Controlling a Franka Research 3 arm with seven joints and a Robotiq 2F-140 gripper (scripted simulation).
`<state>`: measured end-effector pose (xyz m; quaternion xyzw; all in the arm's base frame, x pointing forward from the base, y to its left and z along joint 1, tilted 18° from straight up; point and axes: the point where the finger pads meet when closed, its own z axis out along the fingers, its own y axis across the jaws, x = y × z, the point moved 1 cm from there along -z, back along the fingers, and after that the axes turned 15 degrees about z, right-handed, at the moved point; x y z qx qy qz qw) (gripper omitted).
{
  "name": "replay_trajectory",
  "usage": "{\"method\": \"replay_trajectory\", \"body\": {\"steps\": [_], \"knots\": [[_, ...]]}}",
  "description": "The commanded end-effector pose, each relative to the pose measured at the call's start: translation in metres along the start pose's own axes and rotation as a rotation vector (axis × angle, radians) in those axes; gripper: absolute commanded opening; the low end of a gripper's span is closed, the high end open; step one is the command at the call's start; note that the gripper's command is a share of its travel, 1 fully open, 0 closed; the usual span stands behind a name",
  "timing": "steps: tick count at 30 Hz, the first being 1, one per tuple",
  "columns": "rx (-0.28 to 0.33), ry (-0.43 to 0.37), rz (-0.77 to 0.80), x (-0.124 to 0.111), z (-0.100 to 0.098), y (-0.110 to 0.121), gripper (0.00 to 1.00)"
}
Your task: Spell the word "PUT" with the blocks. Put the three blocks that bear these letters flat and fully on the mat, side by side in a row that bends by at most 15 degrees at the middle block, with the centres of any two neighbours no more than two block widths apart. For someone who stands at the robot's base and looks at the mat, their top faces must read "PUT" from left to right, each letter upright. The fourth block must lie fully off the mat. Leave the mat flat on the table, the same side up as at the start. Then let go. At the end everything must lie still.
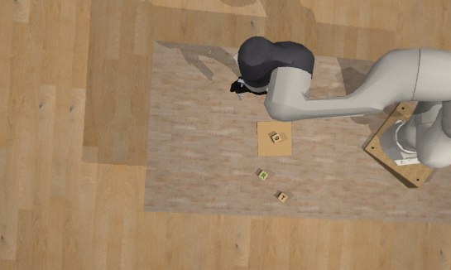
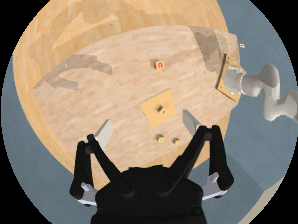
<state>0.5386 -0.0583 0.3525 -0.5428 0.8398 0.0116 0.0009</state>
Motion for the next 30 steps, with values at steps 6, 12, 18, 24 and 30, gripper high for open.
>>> {"method": "replay_trajectory", "body": {"steps": [6, 12, 18, 24, 30], "knots": [[0.007, -0.011, 0.205, 0.007, 0.008, -0.002, 1.0], [0.006, -0.013, 0.293, 0.012, 0.015, -0.002, 1.0], [0.004, -0.015, 0.365, 0.017, 0.02, -0.002, 1.0], [0.003, -0.017, 0.462, 0.023, 0.028, -0.001, 1.0], [0.001, -0.019, 0.55, 0.028, 0.035, -0.001, 1.0]]}}
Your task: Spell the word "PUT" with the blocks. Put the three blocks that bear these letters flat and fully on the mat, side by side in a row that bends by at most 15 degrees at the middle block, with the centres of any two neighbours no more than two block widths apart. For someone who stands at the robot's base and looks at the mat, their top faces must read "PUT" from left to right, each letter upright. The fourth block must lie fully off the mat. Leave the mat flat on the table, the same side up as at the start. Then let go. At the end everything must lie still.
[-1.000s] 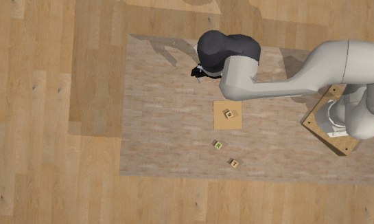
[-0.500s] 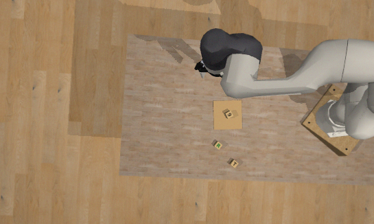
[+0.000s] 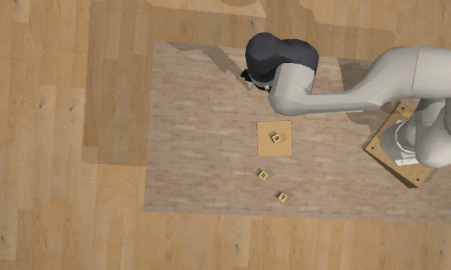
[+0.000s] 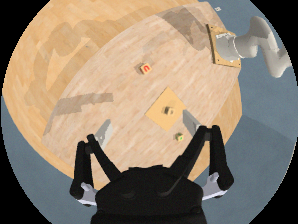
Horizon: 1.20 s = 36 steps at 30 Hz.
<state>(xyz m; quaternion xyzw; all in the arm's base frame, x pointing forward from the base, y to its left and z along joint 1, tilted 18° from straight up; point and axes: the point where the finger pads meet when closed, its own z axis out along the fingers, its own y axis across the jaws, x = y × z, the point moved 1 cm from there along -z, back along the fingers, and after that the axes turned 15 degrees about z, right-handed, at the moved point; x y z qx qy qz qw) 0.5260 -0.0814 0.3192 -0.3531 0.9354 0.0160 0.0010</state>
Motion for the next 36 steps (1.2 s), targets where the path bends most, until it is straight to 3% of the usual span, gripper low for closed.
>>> {"method": "replay_trajectory", "body": {"steps": [1, 36], "knots": [[0.004, -0.012, 0.139, 0.001, 0.003, -0.003, 1.0], [-0.008, -0.02, 0.646, 0.034, 0.041, -0.009, 1.0]]}}
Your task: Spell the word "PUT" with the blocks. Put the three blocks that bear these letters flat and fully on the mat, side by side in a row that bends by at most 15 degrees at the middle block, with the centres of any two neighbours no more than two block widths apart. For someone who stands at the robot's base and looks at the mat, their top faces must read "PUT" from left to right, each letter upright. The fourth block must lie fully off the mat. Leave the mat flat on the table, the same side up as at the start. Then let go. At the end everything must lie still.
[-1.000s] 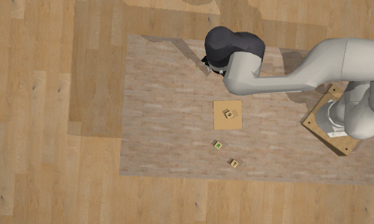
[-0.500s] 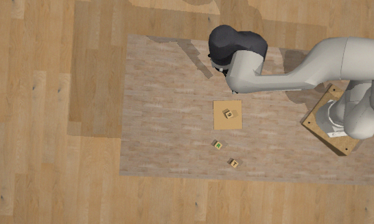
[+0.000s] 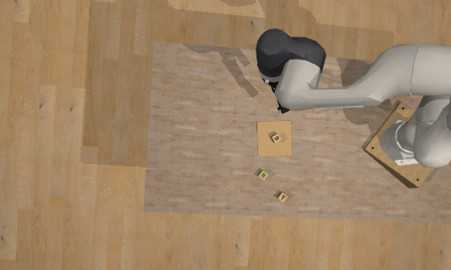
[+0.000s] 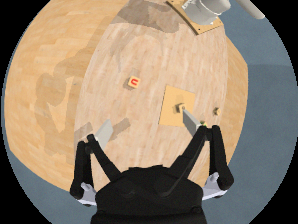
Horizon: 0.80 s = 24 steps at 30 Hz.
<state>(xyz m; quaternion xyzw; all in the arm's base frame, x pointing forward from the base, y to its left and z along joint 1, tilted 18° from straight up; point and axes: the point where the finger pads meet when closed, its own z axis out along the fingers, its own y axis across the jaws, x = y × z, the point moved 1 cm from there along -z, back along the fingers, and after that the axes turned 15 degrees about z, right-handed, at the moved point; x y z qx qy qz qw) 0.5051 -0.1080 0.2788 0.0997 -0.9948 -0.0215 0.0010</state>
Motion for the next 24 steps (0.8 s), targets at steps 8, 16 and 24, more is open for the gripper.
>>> {"method": "replay_trajectory", "body": {"steps": [8, 16, 24], "knots": [[-0.003, -0.013, 0.237, 0.005, 0.01, -0.006, 1.0], [-0.006, -0.014, 0.357, 0.012, 0.019, -0.01, 1.0], [-0.009, -0.014, 0.469, 0.019, 0.027, -0.014, 1.0]]}}
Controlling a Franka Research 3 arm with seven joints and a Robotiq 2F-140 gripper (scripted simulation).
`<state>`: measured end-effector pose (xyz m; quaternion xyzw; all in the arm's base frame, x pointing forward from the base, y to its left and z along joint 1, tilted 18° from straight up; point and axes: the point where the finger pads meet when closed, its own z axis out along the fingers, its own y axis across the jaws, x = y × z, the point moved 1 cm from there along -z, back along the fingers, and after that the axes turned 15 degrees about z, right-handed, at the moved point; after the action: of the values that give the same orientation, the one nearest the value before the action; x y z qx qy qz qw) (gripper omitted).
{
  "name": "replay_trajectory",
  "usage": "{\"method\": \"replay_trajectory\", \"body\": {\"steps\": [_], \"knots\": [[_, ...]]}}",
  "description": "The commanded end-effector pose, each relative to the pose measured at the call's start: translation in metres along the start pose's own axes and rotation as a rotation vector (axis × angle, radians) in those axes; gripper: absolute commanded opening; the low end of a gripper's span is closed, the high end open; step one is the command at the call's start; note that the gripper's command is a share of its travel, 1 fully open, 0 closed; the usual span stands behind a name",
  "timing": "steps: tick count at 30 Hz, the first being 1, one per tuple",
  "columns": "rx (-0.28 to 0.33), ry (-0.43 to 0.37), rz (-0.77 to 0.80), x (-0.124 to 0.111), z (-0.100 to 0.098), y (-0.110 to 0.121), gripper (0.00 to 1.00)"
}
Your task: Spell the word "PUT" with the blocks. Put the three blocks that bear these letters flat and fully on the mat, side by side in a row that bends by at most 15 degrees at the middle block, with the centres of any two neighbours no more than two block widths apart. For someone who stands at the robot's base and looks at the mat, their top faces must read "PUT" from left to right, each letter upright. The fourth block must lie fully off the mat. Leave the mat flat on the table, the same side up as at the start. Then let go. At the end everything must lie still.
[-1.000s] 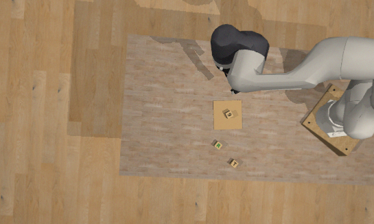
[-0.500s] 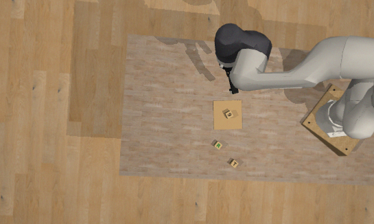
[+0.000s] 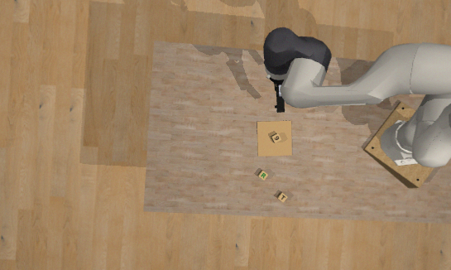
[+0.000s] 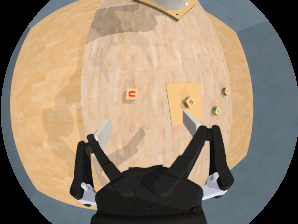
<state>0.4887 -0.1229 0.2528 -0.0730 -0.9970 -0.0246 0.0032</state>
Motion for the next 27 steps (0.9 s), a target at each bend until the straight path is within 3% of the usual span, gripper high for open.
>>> {"method": "replay_trajectory", "body": {"steps": [1, 27], "knots": [[-0.004, -0.01, 0.138, 0.0, 0.003, -0.002, 1.0], [-0.014, -0.01, 0.522, 0.019, 0.031, -0.021, 1.0]]}}
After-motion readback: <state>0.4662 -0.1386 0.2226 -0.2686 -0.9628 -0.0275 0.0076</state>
